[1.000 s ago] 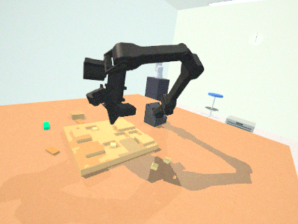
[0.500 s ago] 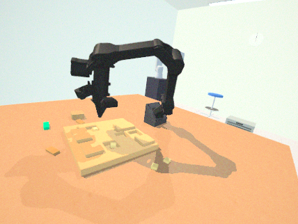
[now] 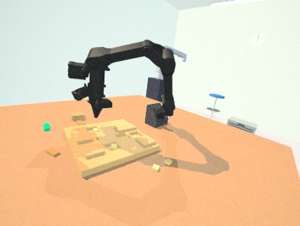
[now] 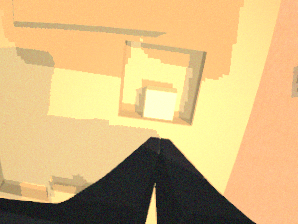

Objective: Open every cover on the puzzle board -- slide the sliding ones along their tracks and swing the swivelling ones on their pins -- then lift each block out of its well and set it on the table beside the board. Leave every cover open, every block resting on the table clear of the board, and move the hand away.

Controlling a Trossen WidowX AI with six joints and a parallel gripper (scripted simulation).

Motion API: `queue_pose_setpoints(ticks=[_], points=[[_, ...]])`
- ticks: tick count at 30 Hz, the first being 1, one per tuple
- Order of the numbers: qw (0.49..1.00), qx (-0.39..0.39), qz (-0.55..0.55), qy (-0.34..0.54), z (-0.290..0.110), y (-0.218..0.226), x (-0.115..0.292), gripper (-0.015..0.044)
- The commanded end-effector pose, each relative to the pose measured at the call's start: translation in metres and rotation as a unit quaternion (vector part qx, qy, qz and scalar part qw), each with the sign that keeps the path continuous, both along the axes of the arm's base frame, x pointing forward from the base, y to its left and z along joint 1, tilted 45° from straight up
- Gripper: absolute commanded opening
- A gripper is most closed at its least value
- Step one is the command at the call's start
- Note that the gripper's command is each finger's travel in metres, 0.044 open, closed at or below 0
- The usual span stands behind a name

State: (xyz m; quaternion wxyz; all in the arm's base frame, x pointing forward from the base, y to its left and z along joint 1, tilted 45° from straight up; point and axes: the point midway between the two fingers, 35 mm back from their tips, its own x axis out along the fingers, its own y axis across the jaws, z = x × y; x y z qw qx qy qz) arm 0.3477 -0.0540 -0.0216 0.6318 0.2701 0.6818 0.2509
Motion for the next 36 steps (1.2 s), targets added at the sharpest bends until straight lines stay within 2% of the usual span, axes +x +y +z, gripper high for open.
queue_pose_setpoints(ticks=[1,6,36], points=[[1.0,0.004,0.002,0.005,-0.014,0.015,-0.002,0.0],[1.0,0.005,0.003,0.005,-0.03,0.028,-0.002,0.0],[1.0,0.005,0.003,0.005,-0.039,0.039,0.005,0.0]])
